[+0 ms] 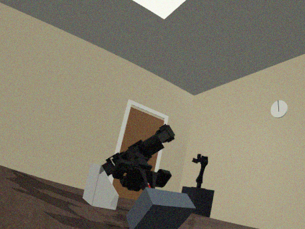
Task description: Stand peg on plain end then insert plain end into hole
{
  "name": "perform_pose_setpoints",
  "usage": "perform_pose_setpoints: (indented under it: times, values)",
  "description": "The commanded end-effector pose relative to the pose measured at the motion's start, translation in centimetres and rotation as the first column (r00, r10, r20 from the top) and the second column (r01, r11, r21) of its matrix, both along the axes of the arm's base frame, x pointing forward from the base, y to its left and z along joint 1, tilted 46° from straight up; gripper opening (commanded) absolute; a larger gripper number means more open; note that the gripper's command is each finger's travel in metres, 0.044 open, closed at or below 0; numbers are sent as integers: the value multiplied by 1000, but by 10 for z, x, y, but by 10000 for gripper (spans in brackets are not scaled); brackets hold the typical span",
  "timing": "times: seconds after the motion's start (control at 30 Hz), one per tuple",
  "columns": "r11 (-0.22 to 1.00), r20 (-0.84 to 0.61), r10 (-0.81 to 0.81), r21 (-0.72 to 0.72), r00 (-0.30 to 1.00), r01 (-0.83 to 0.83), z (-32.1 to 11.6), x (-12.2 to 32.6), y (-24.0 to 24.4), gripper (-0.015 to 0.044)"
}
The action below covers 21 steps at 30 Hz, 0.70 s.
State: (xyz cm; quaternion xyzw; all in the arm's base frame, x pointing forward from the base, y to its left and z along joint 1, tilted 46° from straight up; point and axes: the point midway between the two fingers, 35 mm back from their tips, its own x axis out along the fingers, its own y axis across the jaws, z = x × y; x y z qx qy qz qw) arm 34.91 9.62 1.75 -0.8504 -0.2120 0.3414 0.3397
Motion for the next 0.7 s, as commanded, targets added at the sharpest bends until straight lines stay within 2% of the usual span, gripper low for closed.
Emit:
perform_pose_setpoints:
  times: [0.0,0.67]
  values:
    - [1000,2,-2,0,1000,2,0,1,0,0]
    - [1000,0,0,0,1000,0,2,1,-1,0]
